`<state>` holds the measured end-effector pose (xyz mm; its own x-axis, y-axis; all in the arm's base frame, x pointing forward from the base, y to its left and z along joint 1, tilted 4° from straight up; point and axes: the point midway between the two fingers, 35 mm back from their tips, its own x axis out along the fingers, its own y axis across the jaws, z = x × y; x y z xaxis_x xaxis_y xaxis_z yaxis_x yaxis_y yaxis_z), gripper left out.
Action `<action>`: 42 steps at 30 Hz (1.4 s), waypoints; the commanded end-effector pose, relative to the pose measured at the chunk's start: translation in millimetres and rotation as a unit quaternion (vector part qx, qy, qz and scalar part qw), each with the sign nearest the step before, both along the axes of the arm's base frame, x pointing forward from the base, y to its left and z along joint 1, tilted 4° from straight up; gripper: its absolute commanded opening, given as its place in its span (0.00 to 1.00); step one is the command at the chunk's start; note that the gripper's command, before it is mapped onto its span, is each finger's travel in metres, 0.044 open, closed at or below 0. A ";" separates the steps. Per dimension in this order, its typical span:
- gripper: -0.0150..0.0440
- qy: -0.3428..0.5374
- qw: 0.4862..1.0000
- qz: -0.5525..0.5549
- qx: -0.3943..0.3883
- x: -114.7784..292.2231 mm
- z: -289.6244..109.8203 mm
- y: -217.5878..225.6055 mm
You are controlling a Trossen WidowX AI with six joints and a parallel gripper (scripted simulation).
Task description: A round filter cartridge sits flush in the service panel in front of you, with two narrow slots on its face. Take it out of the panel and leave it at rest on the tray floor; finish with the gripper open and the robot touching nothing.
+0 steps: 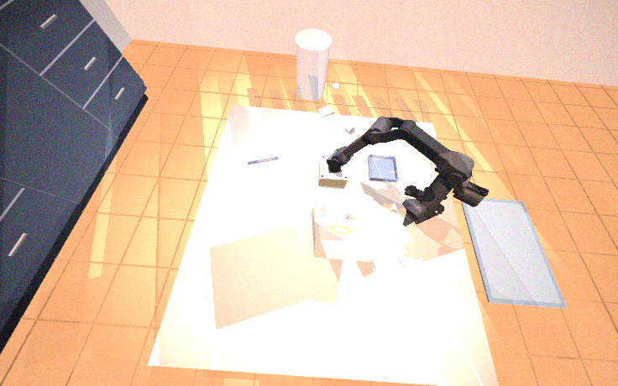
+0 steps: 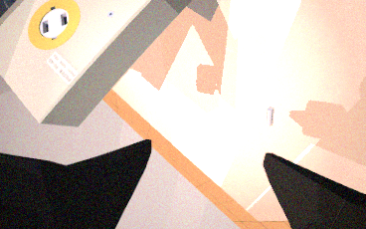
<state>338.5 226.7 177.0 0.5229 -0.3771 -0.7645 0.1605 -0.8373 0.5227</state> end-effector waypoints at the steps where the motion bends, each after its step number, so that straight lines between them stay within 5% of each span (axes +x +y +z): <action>1: 0.89 -0.003 1.000 -0.008 0.006 0.3 0.3 -1.1; 6: 0.67 -0.087 0.962 -0.205 0.157 5.4 6.9 -29.6; 11: 0.44 -0.173 0.835 -0.418 0.315 8.0 13.5 -62.0; 22: 0.44 -0.274 0.390 -0.709 0.520 3.1 23.1 -124.9; 42: 0.44 -0.246 -0.266 -0.760 0.539 -15.7 27.6 -186.3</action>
<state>340.7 83.8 206.9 0.5731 -0.2071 -0.7929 -0.5420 0.6298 -0.5563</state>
